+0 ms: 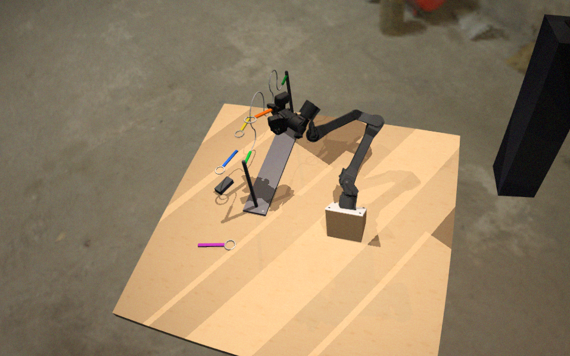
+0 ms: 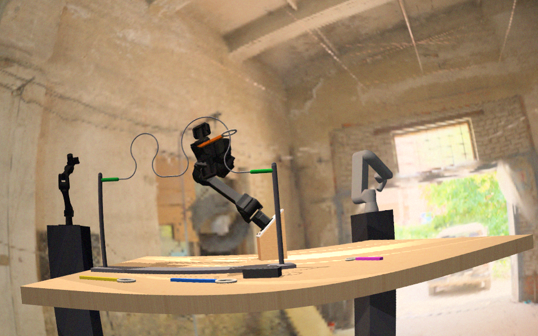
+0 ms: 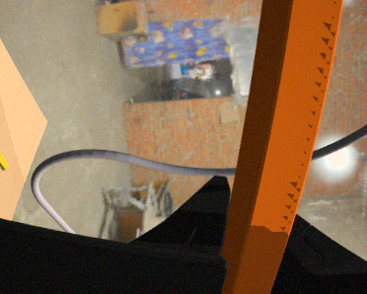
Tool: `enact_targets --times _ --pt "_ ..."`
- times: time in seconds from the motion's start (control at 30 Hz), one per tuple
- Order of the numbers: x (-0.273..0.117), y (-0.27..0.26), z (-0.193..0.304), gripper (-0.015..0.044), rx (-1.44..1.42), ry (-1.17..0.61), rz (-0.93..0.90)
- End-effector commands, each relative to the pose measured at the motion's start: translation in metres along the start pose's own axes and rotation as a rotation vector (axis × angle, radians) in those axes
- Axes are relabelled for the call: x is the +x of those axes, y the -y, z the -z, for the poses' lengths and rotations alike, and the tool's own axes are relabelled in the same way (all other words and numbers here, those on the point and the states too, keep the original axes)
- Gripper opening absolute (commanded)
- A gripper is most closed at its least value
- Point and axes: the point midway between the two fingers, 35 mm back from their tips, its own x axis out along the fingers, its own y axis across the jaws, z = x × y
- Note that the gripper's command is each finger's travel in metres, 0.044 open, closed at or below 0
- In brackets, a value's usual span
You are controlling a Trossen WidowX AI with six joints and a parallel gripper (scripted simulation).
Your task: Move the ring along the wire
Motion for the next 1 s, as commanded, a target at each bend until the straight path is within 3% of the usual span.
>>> enact_targets --times 0.0,0.97 --pt "0.000 0.000 0.000 -0.0150 -0.057 0.009 0.029" --pt "0.000 0.012 -0.003 -0.0150 -0.382 0.049 0.209"
